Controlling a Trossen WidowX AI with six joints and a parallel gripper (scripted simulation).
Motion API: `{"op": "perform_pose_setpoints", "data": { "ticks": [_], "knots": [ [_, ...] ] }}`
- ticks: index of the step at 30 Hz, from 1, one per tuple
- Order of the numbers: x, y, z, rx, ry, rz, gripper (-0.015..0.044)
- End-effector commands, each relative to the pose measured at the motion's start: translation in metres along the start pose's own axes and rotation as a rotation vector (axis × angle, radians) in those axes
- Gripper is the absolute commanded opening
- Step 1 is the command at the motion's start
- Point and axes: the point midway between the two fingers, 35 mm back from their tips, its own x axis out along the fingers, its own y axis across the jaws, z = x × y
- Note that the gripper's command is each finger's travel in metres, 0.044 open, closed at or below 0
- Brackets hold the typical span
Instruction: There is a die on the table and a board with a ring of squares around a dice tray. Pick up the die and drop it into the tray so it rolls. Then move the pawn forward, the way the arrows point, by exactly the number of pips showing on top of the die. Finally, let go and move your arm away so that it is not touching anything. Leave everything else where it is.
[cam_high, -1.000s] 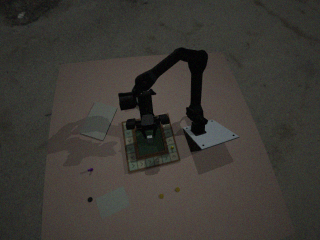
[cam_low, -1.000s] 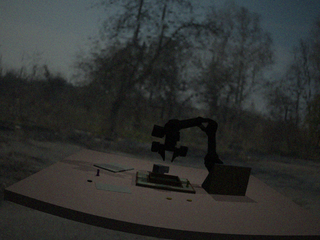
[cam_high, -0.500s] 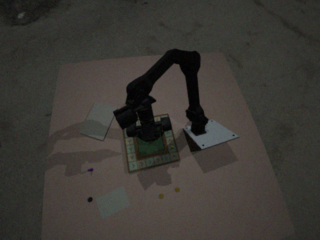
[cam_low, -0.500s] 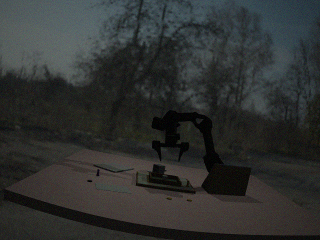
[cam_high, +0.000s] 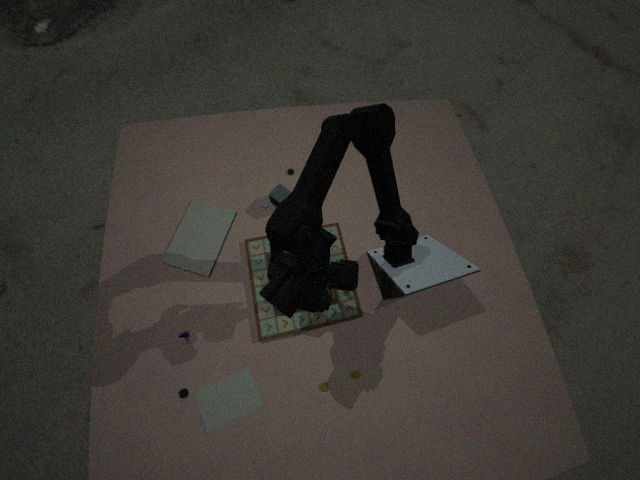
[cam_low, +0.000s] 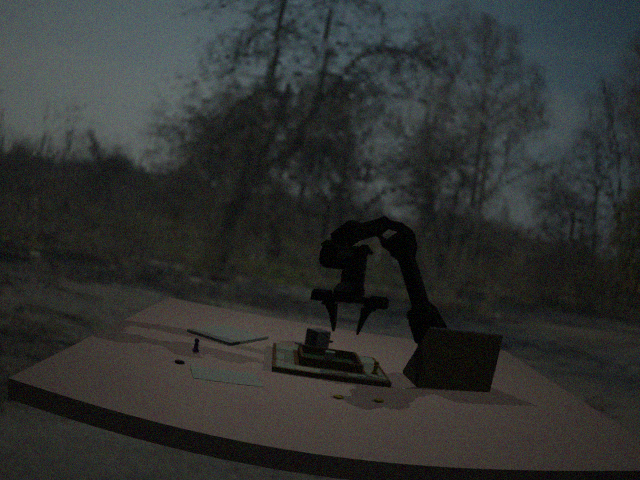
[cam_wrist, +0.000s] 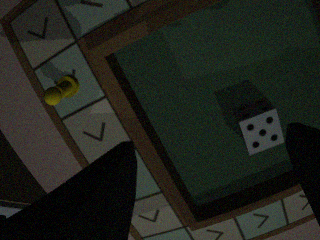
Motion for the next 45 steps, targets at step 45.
{"op": "perform_pose_setpoints", "data": {
  "ticks": [45],
  "knots": [
    [0.069,0.093,0.011,1.028,0.014,-0.071,0.02]
  ]
}}
